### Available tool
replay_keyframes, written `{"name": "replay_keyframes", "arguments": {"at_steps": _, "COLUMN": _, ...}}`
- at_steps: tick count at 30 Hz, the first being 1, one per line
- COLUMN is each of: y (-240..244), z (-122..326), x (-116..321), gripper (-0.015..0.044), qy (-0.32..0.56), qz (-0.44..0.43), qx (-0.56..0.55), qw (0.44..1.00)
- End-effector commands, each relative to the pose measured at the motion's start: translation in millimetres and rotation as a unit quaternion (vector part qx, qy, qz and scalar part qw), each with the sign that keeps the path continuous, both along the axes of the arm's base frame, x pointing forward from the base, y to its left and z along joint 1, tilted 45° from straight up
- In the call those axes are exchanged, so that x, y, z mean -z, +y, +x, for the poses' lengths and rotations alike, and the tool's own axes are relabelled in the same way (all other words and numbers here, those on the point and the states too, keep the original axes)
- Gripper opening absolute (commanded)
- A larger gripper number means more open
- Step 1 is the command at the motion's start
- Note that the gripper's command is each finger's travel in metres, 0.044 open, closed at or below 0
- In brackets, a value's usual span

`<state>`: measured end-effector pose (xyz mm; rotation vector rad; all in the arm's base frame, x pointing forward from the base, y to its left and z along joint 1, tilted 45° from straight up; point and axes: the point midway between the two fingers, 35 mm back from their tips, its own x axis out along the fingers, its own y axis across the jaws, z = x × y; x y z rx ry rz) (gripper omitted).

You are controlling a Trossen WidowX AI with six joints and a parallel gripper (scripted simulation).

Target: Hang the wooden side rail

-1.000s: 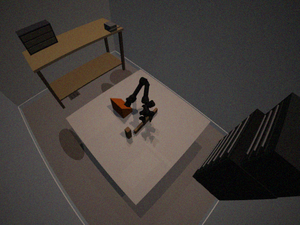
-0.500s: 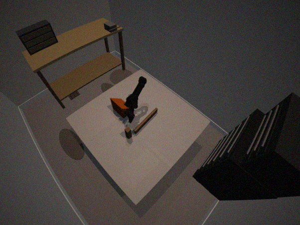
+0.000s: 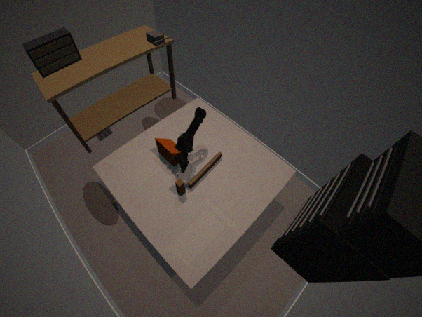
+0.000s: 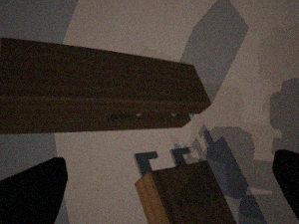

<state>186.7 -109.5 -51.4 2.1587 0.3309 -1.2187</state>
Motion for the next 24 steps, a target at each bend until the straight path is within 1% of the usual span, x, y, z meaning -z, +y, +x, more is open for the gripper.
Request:
{"name": "replay_keyframes", "arguments": {"at_steps": 1, "y": 0.2, "z": 0.5, "x": -0.8, "gripper": 0.0440, "qy": -0.003, "qz": 0.002, "qx": 0.002, "qw": 1.000}}
{"name": "replay_keyframes", "arguments": {"at_steps": 6, "y": -0.1, "z": 0.9, "x": -0.9, "gripper": 0.0440, "qy": -0.001, "qz": -0.002, "qx": -0.004, "qw": 1.000}}
{"name": "replay_keyframes", "arguments": {"at_steps": 8, "y": -2.4, "z": 3.8, "x": -1.8, "gripper": 0.0440, "qy": 0.011, "qz": -0.031, "qx": -0.054, "qw": 0.998}}
{"name": "replay_keyframes", "arguments": {"at_steps": 11, "y": -7.4, "z": 10.5, "x": -4.5, "gripper": 0.0440, "qy": 0.038, "qz": -0.096, "qx": -0.171, "qw": 0.980}}
{"name": "replay_keyframes", "arguments": {"at_steps": 15, "y": -13.2, "z": 19.1, "x": -9.8, "gripper": 0.0440, "qy": 0.071, "qz": -0.175, "qx": -0.326, "qw": 0.927}}
{"name": "replay_keyframes", "arguments": {"at_steps": 20, "y": -18.7, "z": 28.6, "x": -18.3, "gripper": 0.0440, "qy": 0.100, "qz": -0.253, "qx": -0.502, "qw": 0.821}}
{"name": "replay_keyframes", "arguments": {"at_steps": 22, "y": -19.4, "z": 29.7, "x": -19.6, "gripper": 0.0440, "qy": 0.103, "qz": -0.262, "qx": -0.524, "qw": 0.804}}
{"name": "replay_keyframes", "arguments": {"at_steps": 24, "y": -19.4, "z": 29.7, "x": -19.6, "gripper": 0.0440, "qy": 0.103, "qz": -0.262, "qx": -0.524, "qw": 0.804}}
